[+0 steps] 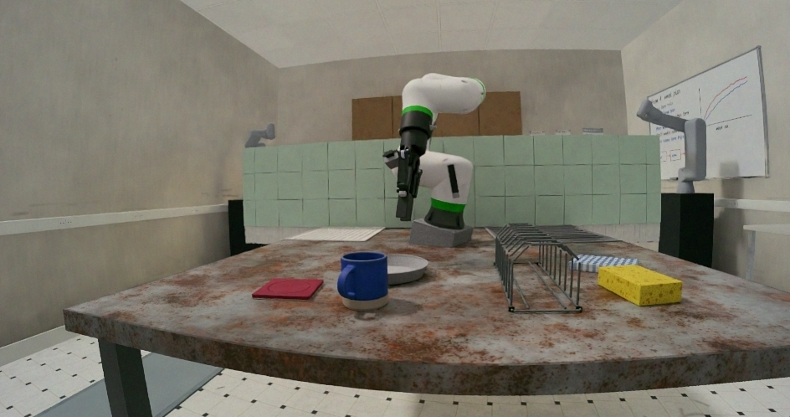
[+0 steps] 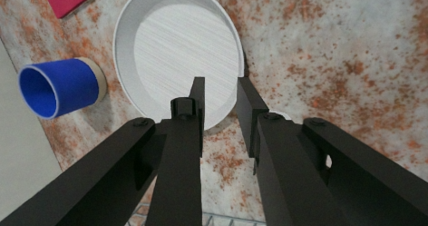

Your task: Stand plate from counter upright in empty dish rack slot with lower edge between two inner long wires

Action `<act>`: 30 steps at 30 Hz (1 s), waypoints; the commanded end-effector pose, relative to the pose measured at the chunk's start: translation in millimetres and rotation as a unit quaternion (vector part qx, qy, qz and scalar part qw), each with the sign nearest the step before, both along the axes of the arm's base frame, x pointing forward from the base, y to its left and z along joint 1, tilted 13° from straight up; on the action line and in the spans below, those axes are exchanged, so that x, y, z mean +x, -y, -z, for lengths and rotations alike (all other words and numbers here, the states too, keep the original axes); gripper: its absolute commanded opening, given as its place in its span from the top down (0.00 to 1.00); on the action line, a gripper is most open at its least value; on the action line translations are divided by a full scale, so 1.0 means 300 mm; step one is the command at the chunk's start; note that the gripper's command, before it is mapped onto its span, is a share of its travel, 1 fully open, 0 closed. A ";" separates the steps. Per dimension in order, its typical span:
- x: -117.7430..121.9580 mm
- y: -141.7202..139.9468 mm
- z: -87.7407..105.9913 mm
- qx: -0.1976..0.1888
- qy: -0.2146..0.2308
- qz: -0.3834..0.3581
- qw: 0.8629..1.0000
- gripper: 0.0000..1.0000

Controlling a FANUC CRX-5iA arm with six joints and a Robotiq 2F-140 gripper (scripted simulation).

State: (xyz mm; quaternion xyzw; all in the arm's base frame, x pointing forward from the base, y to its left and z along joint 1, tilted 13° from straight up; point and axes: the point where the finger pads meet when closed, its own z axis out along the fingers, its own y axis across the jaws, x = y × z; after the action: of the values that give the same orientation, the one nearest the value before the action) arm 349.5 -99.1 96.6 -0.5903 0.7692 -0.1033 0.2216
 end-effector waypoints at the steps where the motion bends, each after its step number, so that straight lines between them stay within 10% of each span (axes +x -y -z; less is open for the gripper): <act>1: 0.001 0.001 -0.002 0.000 0.000 0.000 1.000 0.76; 30: 0.004 -0.008 0.033 0.000 0.000 0.000 1.000 0.76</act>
State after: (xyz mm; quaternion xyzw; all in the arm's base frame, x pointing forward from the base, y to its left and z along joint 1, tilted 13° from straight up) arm 350.1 -97.1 88.2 -0.5903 0.7692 -0.1031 0.2217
